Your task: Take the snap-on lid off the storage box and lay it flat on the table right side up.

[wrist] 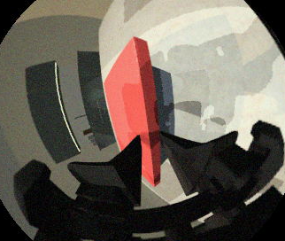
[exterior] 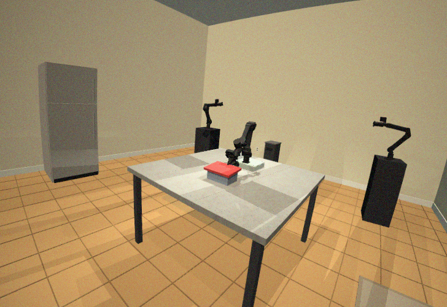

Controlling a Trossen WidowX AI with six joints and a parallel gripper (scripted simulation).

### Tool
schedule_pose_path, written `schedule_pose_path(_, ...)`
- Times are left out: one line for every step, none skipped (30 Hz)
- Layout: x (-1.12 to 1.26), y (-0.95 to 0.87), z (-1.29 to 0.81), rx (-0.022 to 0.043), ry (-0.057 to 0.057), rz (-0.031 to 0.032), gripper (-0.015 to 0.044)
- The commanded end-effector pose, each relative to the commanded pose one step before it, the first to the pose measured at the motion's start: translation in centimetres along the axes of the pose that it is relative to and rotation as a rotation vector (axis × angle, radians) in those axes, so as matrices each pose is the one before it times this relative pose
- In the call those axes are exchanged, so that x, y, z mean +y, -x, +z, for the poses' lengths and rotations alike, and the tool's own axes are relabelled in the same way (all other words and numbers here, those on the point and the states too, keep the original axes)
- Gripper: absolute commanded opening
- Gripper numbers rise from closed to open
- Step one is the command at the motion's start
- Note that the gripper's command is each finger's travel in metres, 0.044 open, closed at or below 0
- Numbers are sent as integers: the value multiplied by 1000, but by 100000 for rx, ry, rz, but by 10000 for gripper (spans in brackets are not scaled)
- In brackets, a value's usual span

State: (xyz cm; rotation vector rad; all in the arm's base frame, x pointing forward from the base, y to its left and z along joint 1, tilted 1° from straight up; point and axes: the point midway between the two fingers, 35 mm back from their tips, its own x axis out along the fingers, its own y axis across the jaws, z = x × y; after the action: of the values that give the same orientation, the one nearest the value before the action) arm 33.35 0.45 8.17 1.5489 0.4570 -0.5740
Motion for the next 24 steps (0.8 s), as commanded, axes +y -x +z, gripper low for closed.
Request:
schedule_pose_path(52,-32,-21,150,97,115,0)
schedule_pose_path(10,-12,0,0,0,1,0)
schedule_pose_path(0,0,0,0,0,0,0)
schedule_pose_path(10,-12,0,0,0,1,0)
schedule_pose_path(0,0,0,0,0,0,0)
schedule_pose_path(10,-12,0,0,0,1,0)
schedule_pose_path(0,0,0,0,0,0,0)
schedule_pose_path(10,-12,0,0,0,1,0)
schedule_pose_path(0,0,0,0,0,0,0)
schedule_pose_path(10,-12,0,0,0,1,0)
schedule_pose_path(0,0,0,0,0,0,0)
schedule_pose_path(10,-12,0,0,0,1,0)
schedule_pose_path(0,0,0,0,0,0,0)
schedule_pose_path(10,-12,0,0,0,1,0)
schedule_pose_path(0,0,0,0,0,0,0)
schedule_pose_path(10,-12,0,0,0,1,0)
schedule_pose_path(0,0,0,0,0,0,0)
schedule_pose_path(10,-12,0,0,0,1,0)
schedule_pose_path(0,0,0,0,0,0,0)
schedule_pose_path(10,-12,0,0,0,1,0)
schedule_pose_path(0,0,0,0,0,0,0)
schedule_pose_path(10,-12,0,0,0,1,0)
schedule_pose_path(0,0,0,0,0,0,0)
schedule_pose_path(10,-12,0,0,0,1,0)
